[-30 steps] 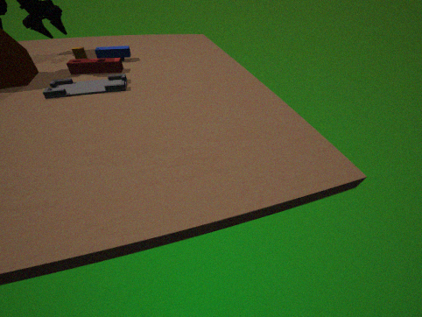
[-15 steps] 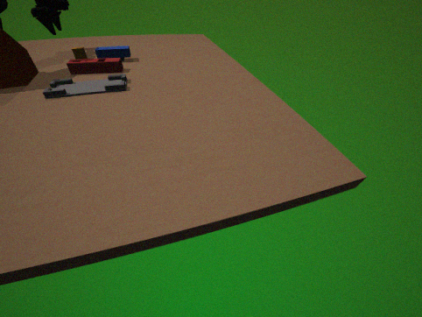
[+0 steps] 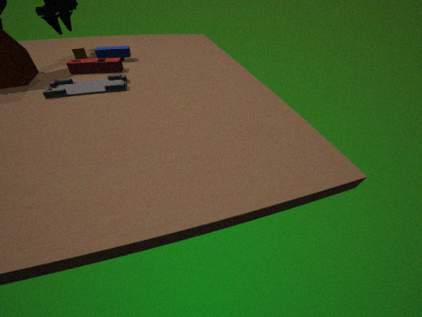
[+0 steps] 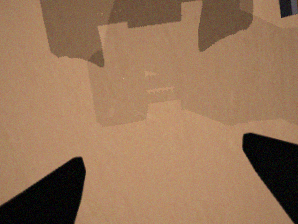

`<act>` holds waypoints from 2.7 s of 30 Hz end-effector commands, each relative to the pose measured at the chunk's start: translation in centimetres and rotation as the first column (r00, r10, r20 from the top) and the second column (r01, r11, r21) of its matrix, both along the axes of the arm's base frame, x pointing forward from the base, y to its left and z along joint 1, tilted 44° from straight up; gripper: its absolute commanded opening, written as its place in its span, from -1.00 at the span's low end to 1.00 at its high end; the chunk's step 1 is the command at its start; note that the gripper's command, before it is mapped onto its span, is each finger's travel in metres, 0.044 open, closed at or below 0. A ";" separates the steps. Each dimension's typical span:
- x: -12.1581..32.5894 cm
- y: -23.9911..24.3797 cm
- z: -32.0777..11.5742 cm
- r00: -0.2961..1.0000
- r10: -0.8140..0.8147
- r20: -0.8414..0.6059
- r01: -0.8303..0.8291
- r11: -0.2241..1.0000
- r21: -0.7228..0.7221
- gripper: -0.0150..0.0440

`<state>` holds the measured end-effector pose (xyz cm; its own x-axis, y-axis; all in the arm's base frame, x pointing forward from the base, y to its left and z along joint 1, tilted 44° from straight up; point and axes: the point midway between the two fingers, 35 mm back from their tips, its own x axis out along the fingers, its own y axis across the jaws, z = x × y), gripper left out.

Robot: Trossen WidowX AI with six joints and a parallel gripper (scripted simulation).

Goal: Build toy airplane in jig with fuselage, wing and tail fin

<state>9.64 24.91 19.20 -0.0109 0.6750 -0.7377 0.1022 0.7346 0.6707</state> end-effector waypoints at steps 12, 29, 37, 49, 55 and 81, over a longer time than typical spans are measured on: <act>11.8 -6.2 -10.1 0.997 0.083 -0.007 -0.083 0.985 -0.150 1.00; 16.5 -18.6 -20.0 0.996 0.091 -0.014 -0.090 0.996 0.028 1.00; 16.3 -17.4 -21.3 0.996 0.091 -0.014 -0.090 0.996 0.029 1.00; 16.2 -15.8 -22.9 0.996 0.091 -0.014 -0.090 0.996 0.029 1.00; 16.2 -15.1 -23.6 0.996 0.090 -0.014 -0.090 0.996 0.029 1.00; 15.7 -12.8 -25.9 0.996 0.091 -0.015 -0.090 0.995 0.032 0.64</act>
<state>25.39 11.99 -6.67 -0.0852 0.6910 -0.7178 0.0435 0.7223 0.6902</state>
